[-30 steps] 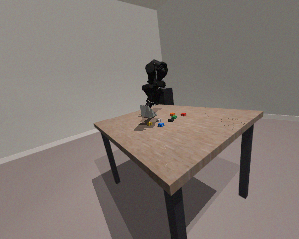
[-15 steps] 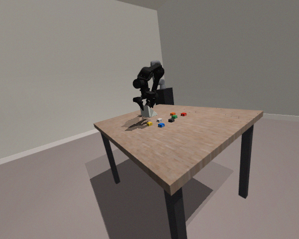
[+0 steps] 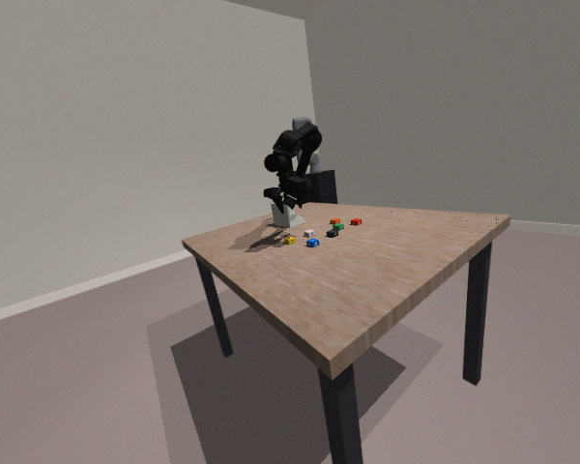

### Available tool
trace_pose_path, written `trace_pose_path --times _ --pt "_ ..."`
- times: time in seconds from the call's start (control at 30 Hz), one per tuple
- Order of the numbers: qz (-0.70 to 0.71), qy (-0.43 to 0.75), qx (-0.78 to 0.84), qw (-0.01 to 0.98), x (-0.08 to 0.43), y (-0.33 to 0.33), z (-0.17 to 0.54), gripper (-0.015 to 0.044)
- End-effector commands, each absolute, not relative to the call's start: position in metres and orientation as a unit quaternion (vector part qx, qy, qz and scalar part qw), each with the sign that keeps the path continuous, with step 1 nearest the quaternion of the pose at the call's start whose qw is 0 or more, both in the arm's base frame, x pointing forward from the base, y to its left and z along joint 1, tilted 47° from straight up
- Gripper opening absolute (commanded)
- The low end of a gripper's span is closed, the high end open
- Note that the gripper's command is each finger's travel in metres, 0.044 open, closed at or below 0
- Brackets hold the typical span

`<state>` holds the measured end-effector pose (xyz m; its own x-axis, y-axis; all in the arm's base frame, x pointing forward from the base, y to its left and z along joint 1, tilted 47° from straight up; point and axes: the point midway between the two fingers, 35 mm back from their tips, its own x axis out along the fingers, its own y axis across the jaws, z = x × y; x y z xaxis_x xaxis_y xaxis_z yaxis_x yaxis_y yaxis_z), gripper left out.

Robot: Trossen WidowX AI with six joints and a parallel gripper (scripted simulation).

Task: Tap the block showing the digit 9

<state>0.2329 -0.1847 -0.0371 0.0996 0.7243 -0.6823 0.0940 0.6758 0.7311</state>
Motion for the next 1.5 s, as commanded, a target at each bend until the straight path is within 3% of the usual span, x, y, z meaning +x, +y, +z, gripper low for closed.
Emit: trace_pose_path --times 0.0,0.73,1.03,1.47 --pt "0.238 0.625 0.32 0.671 0.237 -0.158 -0.005 0.04" --pt "0.238 0.625 0.321 0.67 0.236 -0.145 0.006 0.04" --pt "0.24 0.624 0.322 0.67 0.297 -0.065 0.101 0.04" --pt "0.24 0.624 0.323 0.67 0.298 -0.061 0.104 0.04"
